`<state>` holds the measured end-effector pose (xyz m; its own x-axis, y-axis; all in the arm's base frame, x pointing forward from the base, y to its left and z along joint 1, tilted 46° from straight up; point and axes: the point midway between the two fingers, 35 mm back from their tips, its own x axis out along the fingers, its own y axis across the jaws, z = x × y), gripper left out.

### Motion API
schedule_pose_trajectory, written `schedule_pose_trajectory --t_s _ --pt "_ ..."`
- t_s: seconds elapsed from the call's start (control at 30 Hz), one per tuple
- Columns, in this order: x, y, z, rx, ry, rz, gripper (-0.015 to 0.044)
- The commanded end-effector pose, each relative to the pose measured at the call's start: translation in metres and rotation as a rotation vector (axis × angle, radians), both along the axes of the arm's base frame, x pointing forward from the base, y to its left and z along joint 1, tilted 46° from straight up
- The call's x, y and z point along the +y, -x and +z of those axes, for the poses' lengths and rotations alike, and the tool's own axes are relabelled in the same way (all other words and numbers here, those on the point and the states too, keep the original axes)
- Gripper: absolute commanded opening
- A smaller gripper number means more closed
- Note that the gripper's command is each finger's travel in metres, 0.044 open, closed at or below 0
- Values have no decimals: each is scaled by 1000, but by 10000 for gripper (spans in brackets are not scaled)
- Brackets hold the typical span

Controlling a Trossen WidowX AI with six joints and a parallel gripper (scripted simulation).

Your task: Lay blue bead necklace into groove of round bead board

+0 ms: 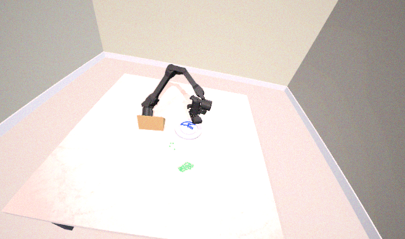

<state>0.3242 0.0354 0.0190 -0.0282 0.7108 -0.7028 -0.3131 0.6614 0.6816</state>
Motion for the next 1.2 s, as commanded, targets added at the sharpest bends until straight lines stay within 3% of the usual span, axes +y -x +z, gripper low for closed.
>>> schedule_pose_trajectory --t_s 0.0,0.6,0.77,1.17 --pt "3 0 -3 2 -1 -2 120" --pt "23 2 -21 6 -7 0 120" --pt "21 2 -19 3 -2 4 0" --pt "21 2 -19 3 -2 4 0"
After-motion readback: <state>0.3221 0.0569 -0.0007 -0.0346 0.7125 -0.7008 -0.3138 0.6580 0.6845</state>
